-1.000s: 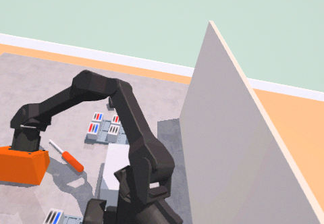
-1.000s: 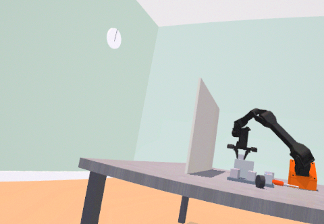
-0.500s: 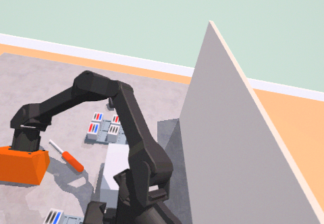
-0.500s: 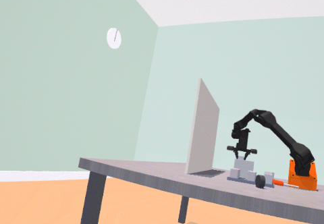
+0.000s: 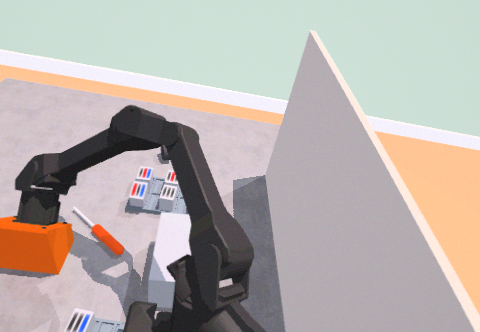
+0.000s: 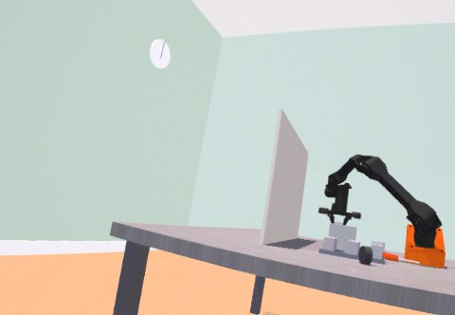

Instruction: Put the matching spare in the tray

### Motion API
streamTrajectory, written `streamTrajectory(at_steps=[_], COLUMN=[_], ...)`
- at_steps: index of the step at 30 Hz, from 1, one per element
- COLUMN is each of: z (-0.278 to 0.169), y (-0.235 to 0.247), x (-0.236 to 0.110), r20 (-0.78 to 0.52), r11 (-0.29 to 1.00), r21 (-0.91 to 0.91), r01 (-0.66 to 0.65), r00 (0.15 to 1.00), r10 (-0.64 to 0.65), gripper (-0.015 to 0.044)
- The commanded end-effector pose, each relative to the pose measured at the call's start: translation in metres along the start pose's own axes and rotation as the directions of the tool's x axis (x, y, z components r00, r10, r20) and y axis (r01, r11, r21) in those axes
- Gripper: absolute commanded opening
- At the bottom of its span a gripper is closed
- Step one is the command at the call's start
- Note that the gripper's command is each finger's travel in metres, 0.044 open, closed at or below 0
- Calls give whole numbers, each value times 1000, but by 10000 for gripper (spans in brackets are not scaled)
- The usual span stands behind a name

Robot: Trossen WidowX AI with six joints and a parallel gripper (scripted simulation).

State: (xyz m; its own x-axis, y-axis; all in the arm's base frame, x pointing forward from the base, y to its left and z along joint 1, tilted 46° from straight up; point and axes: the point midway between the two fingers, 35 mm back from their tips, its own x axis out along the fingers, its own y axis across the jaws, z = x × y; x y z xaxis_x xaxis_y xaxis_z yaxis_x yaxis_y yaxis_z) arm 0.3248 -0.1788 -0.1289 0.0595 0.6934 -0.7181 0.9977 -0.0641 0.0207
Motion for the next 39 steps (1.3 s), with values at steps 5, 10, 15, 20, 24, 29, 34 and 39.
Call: streamTrajectory(at_steps=[5,10,15,20,24,29,34,39], z=[-1,-1,-2,-2,-3,-3,-4,-4], y=[-2,-3,-3,-4,-4,-5,-6,-6], x=[8,12,16,19,22,26,30,33], r20=[-7,-8,-8,-9,-9,-9,-10,-11], r11=[1000,1000,1000,1000,1000,1000,1000,1000], r21=[7,6,5,5,4,3,3,2], r01=[2,2,3,3,3,3,4,4], r00=[1000,1000,1000,1000,1000,1000,1000,1000], r10=[-2,-2,-2,-3,-3,-3,-4,-4], gripper=[0,0,0,0,0,0,0,0])
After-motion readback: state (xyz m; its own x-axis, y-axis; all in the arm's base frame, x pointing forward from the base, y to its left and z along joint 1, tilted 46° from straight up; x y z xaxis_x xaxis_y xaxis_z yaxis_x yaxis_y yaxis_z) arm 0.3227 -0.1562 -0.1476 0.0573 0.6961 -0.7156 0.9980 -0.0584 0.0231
